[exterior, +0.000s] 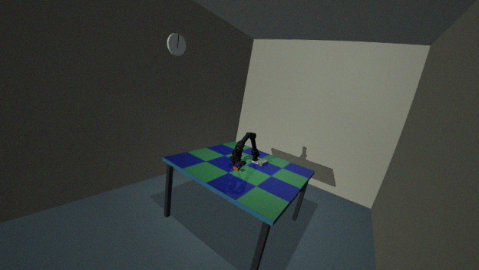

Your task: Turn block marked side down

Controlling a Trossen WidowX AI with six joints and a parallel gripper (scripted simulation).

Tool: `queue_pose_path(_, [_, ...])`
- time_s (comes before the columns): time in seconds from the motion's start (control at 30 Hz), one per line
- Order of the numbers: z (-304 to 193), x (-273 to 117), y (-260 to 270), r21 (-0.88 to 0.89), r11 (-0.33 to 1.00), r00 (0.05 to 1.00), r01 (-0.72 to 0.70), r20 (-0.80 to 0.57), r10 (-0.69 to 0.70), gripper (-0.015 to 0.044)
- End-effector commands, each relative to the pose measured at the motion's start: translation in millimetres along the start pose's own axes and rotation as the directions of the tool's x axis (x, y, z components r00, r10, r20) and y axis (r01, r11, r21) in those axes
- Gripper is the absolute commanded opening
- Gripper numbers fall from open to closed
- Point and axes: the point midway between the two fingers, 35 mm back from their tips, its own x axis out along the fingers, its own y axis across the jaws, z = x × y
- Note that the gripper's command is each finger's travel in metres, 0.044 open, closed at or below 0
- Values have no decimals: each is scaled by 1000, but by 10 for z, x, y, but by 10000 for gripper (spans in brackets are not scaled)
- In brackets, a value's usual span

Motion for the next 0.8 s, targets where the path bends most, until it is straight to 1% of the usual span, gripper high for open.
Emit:
queue_pose_path(0.0, [-2,32,8,-6,1000,1000,-4,-5,4,302])
queue_pose_path(0.7, [-2,32,8,-6,1000,1000,-4,-5,4,162])
queue_pose_path(0.77, [0,-7,8,-6,1000,1000,-4,-5,4,110])
